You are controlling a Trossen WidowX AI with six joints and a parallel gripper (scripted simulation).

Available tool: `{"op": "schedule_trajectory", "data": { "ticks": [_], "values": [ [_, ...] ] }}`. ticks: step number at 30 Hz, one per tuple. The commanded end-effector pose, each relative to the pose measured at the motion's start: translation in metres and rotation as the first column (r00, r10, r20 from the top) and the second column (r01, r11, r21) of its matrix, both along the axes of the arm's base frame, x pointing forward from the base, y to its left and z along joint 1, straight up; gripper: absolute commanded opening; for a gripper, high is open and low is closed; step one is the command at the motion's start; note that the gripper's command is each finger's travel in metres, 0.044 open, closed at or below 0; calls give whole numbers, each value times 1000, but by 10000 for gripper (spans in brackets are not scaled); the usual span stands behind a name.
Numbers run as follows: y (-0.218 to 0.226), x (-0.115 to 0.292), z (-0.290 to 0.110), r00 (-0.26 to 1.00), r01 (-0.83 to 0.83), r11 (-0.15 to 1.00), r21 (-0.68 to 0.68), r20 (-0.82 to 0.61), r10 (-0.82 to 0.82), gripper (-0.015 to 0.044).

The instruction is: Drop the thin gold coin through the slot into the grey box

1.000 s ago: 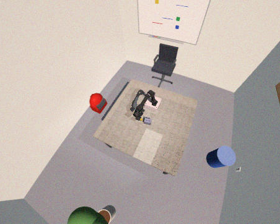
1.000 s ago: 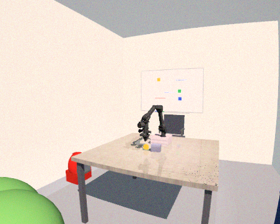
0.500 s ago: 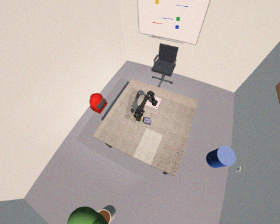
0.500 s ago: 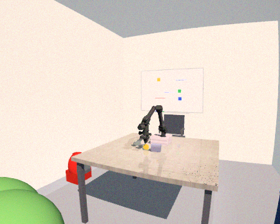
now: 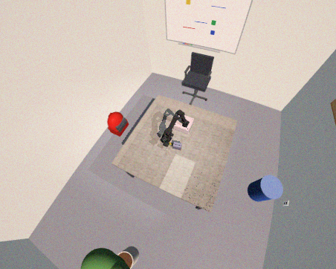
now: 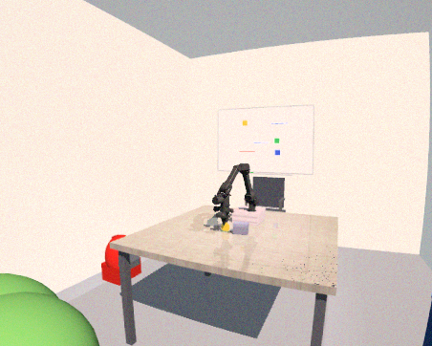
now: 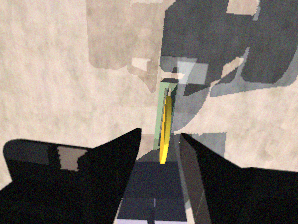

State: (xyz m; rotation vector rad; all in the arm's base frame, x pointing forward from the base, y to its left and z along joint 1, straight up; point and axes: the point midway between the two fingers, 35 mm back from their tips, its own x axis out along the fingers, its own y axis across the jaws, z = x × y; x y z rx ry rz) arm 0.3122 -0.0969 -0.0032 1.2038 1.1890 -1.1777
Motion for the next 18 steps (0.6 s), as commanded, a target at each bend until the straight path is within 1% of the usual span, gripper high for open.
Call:
{"op": "schedule_trajectory", "data": {
  "ticks": [1, 18],
  "values": [
    [1, -3, -9, 1000, 3, 1000, 5, -7, -3, 161],
    [2, -3, -37, 1000, 3, 1000, 5, -5, -3, 161]
  ]
}}
